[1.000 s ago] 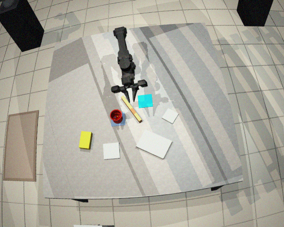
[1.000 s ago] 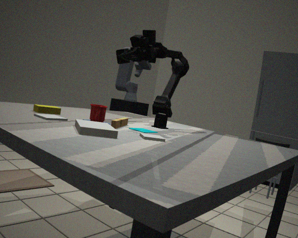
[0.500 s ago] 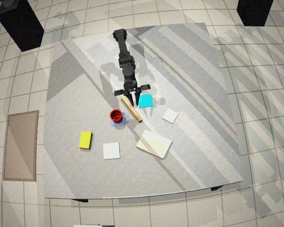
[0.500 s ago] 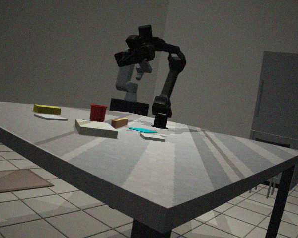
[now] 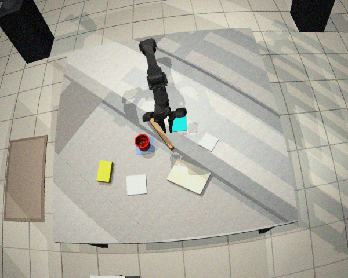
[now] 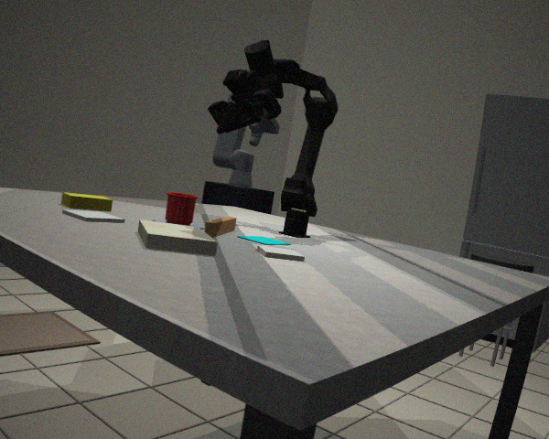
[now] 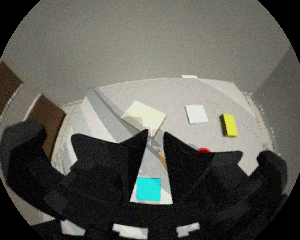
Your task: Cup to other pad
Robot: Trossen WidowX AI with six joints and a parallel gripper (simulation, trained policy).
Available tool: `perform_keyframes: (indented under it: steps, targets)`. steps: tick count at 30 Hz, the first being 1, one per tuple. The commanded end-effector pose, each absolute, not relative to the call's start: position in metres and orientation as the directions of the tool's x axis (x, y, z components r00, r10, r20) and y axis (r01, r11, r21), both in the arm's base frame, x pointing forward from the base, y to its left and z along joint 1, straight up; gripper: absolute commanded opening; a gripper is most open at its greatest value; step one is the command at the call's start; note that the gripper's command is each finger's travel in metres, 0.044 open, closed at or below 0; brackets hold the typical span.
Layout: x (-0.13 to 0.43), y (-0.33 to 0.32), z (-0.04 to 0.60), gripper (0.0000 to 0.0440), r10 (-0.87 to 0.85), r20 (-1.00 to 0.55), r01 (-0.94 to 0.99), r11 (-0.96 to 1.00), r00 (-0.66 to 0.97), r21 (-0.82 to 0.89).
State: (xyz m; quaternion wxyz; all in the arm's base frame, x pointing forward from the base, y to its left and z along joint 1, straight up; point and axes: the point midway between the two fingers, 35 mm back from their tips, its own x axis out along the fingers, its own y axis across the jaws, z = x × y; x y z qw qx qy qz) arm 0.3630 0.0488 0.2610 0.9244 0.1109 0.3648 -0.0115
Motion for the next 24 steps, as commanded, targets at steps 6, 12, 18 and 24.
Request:
perform_keyframes:
  steps: [6,12,18,24]
  targets:
    - [0.365,0.048,0.247,0.0111,0.035,-0.771,0.136,0.978,0.635,0.157]
    - [0.364,0.045,0.237,0.0119,0.016,-0.83,0.149,0.981,0.558,0.12]
    - [0.362,0.04,0.228,0.0125,-0.004,-0.879,0.153,0.985,0.477,0.079]
    - [0.359,0.033,0.219,0.0125,-0.025,-0.919,0.148,0.988,0.394,0.036]
